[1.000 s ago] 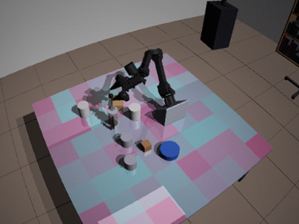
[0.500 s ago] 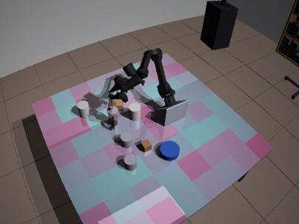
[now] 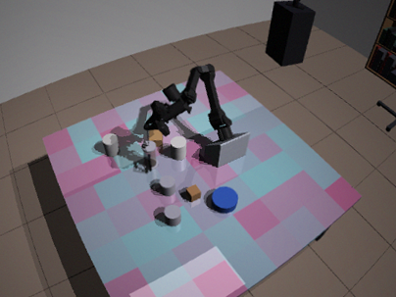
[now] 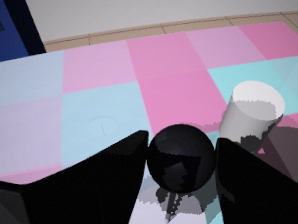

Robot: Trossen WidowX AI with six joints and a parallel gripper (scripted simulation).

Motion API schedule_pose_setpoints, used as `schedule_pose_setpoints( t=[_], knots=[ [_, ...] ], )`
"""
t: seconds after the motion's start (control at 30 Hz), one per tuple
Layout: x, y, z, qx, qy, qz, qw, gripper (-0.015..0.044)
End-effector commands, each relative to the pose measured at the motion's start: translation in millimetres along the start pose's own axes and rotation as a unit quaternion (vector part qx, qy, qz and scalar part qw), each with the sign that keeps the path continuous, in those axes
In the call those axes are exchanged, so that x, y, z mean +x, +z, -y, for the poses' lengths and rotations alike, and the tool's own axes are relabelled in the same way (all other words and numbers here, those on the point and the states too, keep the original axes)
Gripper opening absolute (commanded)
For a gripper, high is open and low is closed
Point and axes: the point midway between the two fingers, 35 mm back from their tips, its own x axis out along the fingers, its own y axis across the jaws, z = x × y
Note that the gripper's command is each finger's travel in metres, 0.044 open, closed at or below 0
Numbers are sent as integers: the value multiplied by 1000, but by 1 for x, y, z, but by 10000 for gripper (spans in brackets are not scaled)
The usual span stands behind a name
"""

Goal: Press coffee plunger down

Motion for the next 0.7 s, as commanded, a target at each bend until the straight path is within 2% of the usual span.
schedule_pose_setpoints(
  t=[0.0,0.67],
  knots=[
    [2,-2,-1,-1,1,0,1000,115],
    [22,-27,-4,-1,2,-2,1000,115]
  ],
)
